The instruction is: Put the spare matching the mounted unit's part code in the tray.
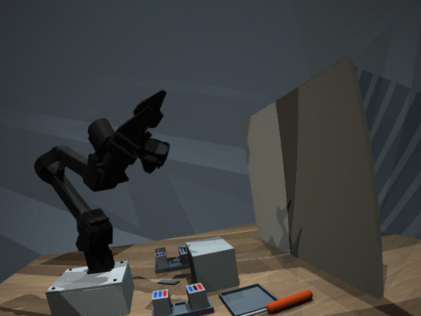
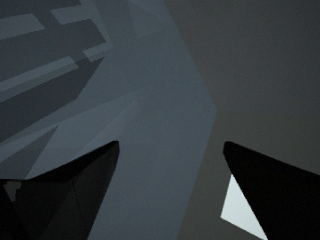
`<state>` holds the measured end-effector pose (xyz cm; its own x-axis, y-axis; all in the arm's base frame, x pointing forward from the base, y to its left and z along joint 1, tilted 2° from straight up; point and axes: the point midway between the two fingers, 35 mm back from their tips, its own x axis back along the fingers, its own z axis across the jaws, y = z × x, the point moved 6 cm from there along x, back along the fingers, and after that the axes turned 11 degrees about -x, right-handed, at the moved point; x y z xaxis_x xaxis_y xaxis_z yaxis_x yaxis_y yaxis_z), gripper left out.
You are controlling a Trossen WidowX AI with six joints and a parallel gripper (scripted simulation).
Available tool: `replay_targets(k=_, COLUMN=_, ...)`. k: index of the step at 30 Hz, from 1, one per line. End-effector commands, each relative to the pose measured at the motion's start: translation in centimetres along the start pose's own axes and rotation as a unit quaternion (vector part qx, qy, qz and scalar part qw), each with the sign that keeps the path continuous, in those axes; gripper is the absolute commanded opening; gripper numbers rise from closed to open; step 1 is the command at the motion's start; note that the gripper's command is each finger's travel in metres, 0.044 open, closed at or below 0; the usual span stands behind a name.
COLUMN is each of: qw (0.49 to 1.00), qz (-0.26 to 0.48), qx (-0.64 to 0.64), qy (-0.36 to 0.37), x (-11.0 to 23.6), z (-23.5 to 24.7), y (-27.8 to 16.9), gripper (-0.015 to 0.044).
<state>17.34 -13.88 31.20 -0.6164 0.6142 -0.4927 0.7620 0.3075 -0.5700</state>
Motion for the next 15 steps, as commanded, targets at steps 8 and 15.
replay_targets(k=8, qw=0.999, qz=-0.021, qx=-0.027, qy=0.011, x=-0.7, z=0.0, y=0.6, gripper=0.044)
replay_targets(k=15, qw=0.922, qz=-0.2, qx=-0.282, qy=0.174, x=-5.9, z=-0.9, y=8.0, gripper=0.044)
